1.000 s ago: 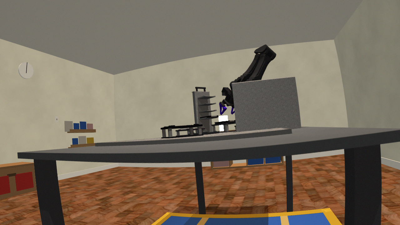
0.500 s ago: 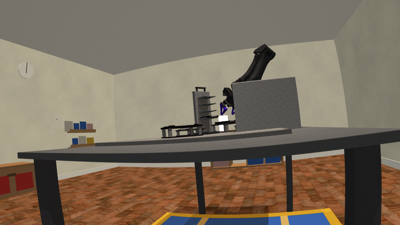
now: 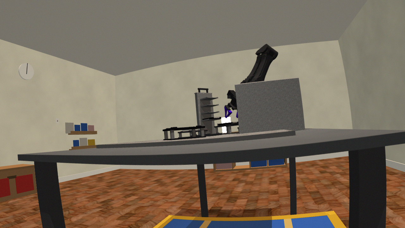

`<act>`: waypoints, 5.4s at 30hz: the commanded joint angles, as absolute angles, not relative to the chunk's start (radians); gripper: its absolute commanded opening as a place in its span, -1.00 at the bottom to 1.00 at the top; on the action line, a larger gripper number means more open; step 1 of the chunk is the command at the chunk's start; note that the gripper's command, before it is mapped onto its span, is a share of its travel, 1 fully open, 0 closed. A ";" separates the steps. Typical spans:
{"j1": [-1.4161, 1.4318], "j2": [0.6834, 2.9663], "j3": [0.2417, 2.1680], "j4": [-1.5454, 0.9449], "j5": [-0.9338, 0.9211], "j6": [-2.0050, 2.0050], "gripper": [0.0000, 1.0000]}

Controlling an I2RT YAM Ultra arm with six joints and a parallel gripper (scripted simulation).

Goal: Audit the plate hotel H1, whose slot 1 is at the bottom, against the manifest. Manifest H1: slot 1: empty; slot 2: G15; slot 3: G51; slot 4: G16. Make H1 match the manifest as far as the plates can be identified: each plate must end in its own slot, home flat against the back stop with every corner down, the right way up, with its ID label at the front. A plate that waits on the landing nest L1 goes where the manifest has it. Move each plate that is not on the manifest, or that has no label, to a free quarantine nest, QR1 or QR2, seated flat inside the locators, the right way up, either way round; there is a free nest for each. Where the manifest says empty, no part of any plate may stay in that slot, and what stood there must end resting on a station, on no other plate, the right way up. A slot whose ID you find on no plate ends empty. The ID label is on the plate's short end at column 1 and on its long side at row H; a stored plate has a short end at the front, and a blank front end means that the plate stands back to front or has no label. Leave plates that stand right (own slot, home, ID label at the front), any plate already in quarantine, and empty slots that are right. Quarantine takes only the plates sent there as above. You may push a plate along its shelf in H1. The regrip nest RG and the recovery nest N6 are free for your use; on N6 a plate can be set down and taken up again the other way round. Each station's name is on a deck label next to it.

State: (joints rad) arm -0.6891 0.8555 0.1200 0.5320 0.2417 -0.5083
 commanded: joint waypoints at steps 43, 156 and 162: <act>-0.832 1.168 0.033 0.951 0.080 -0.539 1.00; -0.698 0.710 0.075 0.448 0.212 -0.513 0.72; -0.672 0.655 0.088 0.379 0.238 -0.508 0.72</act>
